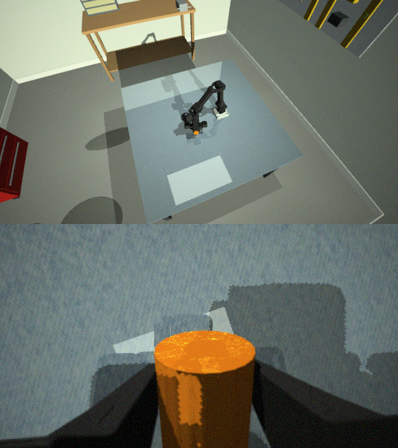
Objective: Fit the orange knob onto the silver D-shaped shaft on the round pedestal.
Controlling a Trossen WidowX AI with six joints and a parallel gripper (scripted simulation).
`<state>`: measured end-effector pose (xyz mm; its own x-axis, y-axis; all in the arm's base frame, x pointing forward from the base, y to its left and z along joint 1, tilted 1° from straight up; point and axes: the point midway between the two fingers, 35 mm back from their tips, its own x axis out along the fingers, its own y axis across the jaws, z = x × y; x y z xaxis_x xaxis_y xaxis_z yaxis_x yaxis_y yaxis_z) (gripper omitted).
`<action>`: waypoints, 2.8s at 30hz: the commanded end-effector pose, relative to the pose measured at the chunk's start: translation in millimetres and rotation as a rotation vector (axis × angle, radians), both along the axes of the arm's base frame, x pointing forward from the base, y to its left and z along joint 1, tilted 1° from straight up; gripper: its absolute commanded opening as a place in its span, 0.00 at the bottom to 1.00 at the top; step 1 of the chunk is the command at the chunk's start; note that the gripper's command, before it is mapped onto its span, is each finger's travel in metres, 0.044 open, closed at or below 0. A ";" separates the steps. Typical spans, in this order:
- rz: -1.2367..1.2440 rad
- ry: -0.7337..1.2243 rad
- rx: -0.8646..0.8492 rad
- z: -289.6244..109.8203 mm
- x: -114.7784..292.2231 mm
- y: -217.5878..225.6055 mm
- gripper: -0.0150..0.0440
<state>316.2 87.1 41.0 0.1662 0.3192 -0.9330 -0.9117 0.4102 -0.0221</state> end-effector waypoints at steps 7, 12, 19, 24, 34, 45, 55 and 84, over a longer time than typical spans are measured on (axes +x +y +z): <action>0.007 -0.074 0.161 3.3 -5.0 -10.2 0.56; 0.009 -0.106 0.234 4.1 -7.1 -15.0 0.56; 0.012 -0.151 0.335 4.5 -10.1 -21.7 0.56; 0.013 -0.184 0.410 4.3 -12.3 -26.6 0.56; 0.017 -0.253 0.567 2.4 -17.0 -36.9 0.56; 0.021 -0.330 0.741 -1.8 -22.0 -47.7 0.56; 0.022 -0.338 0.758 -2.0 -24.0 -52.1 0.56; 0.021 -0.338 0.772 -2.3 -24.1 -51.2 0.69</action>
